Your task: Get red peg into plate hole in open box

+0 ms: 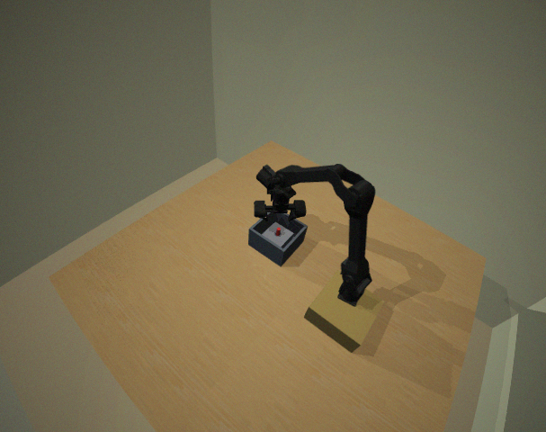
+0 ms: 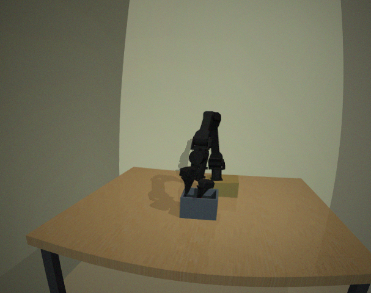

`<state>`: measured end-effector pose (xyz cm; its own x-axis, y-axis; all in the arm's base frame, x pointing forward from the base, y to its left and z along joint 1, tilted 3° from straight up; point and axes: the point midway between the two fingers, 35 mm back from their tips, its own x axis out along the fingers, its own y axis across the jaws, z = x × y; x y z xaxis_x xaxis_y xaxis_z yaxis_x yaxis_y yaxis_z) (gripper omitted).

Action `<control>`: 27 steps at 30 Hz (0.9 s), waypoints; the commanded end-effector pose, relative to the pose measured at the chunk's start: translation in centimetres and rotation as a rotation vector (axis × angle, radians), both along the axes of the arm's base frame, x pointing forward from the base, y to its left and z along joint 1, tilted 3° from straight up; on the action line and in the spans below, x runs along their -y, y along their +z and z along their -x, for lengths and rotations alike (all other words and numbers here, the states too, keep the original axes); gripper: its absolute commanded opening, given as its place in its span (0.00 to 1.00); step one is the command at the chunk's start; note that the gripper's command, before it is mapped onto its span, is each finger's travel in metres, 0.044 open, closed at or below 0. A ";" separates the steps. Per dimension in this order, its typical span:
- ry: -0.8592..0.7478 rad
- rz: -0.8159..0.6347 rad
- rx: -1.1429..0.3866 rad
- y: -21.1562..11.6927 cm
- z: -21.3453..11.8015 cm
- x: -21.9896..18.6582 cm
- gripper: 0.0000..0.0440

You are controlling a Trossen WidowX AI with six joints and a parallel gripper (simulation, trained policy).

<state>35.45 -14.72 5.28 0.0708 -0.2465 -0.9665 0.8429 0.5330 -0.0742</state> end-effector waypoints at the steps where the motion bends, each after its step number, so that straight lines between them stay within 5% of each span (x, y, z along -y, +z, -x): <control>1: 0.006 0.041 0.083 0.8 -2.5 1.1 1.00; 27: -0.003 0.116 0.172 2.6 -4.6 4.1 1.00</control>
<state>35.81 -14.80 5.76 0.0636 -0.2240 -0.9725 0.8383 0.5408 -0.0697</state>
